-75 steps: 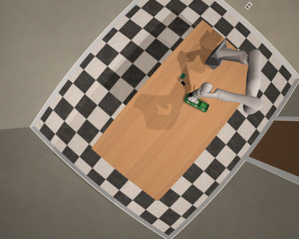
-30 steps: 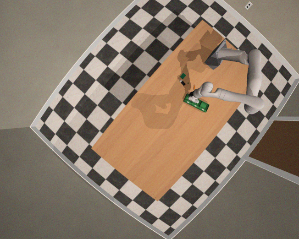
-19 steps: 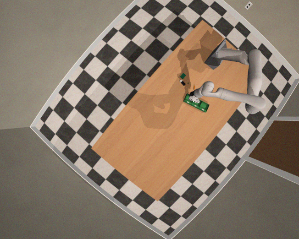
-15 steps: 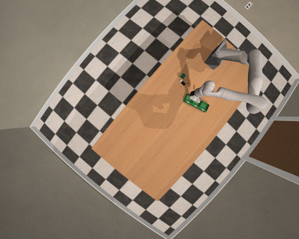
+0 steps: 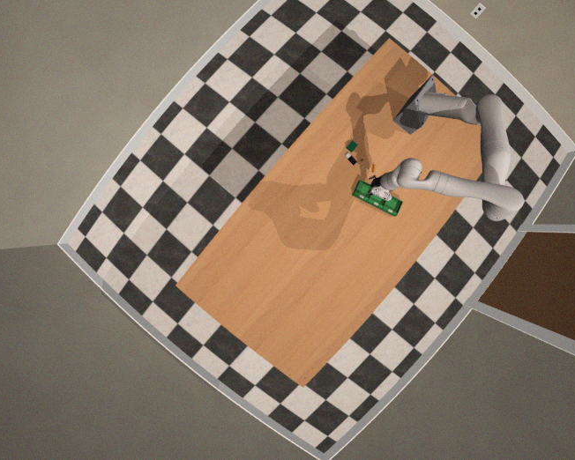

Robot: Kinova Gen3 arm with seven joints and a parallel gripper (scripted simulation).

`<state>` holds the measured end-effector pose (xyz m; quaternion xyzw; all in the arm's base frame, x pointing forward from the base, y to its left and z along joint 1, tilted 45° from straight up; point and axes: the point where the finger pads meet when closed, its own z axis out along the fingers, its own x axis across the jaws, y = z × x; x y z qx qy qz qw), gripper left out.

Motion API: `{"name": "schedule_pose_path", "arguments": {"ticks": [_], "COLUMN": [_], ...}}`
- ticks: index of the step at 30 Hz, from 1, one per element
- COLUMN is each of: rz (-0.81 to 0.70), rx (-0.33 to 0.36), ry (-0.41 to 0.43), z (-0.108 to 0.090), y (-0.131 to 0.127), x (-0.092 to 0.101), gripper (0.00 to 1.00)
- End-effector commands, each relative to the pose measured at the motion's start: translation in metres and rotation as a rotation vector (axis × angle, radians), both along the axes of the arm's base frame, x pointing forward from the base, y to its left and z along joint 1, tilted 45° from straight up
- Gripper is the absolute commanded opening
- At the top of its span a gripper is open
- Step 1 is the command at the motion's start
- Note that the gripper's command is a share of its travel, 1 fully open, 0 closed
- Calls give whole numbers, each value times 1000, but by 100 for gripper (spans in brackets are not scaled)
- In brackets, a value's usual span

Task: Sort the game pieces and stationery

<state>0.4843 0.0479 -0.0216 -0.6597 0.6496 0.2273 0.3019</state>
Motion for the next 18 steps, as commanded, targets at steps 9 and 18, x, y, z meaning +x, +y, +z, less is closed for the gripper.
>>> {"name": "schedule_pose_path", "arguments": {"ticks": [9, 18], "rz": [10, 10], "rx": [0, 0], "ry": [-14, -14], "z": [40, 36], "y": [38, 42], "x": [-2, -2], "gripper": [31, 31]}}
